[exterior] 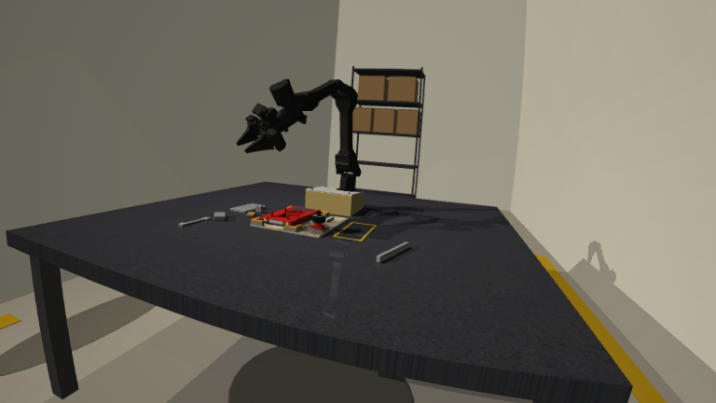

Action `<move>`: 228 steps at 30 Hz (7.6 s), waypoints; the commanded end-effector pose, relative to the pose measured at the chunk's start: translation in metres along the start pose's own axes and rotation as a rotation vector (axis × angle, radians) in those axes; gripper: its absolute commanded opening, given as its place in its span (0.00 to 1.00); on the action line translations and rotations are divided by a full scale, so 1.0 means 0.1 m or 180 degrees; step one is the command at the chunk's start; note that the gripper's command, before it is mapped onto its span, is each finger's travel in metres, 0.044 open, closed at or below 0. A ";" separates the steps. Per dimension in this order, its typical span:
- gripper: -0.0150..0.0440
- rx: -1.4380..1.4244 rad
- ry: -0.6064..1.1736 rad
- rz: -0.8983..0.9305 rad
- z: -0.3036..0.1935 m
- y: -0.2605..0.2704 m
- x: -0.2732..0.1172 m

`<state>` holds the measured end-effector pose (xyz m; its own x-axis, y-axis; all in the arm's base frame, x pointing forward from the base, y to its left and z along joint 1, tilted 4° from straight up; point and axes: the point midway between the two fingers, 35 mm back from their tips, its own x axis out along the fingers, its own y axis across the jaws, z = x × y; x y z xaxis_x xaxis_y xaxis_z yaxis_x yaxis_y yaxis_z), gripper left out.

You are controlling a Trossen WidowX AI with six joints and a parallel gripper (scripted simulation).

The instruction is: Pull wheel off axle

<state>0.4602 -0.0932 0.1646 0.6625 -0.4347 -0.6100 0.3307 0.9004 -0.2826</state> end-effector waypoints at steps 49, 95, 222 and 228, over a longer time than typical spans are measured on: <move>0.61 -0.1182 0.2600 0.1577 -2.02 1.88 -0.42; 0.25 -0.1173 0.2591 0.1584 -1.92 1.85 -0.49; 0.25 -0.1148 0.2598 0.1628 -2.15 2.25 -1.67; 0.25 -0.1148 0.2598 0.1628 -2.37 2.36 -1.48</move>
<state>0.2828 0.1866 0.0307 -0.0247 0.0236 -0.9994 -0.1771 0.9838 0.0276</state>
